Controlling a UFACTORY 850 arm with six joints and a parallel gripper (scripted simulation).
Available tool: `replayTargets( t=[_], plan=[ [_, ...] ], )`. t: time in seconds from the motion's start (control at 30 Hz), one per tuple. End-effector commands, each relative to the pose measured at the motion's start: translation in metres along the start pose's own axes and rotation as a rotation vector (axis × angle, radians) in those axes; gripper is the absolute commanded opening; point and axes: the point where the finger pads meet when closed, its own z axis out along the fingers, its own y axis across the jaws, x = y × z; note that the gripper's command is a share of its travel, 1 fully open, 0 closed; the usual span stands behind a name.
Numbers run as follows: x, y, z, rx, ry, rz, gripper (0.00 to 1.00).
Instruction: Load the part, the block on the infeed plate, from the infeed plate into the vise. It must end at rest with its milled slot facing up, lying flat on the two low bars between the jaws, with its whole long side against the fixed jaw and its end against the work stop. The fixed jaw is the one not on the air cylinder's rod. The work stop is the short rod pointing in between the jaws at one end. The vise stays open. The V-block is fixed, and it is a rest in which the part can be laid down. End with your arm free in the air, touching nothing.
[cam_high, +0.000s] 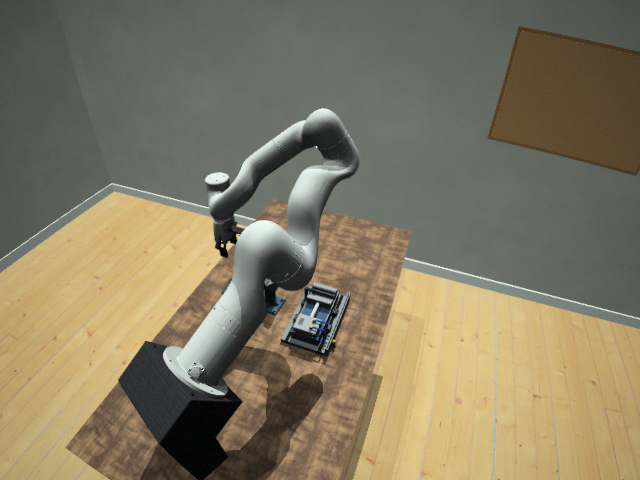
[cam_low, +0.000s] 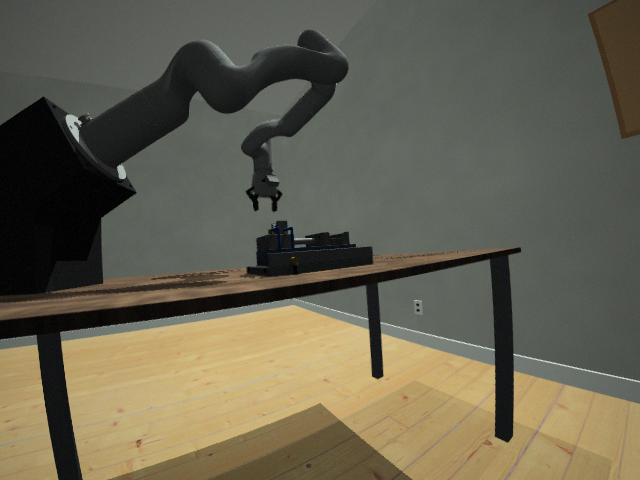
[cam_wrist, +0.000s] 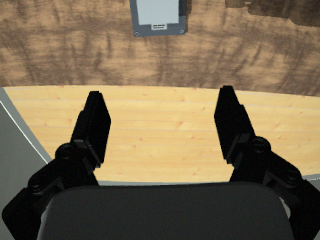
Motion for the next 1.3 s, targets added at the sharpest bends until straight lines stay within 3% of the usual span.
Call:
replayTargets(
  t=[0.0, 0.53, 1.27],
  plan=[
    [0.0, 0.0, 0.001, 0.001, 0.0, 0.0, 0.89],
    [0.0, 0.0, 0.011, 0.001, 0.001, 0.001, 0.89],
    [-0.001, -0.001, 0.042, 0.001, 0.001, 0.001, 0.89]
  ],
)
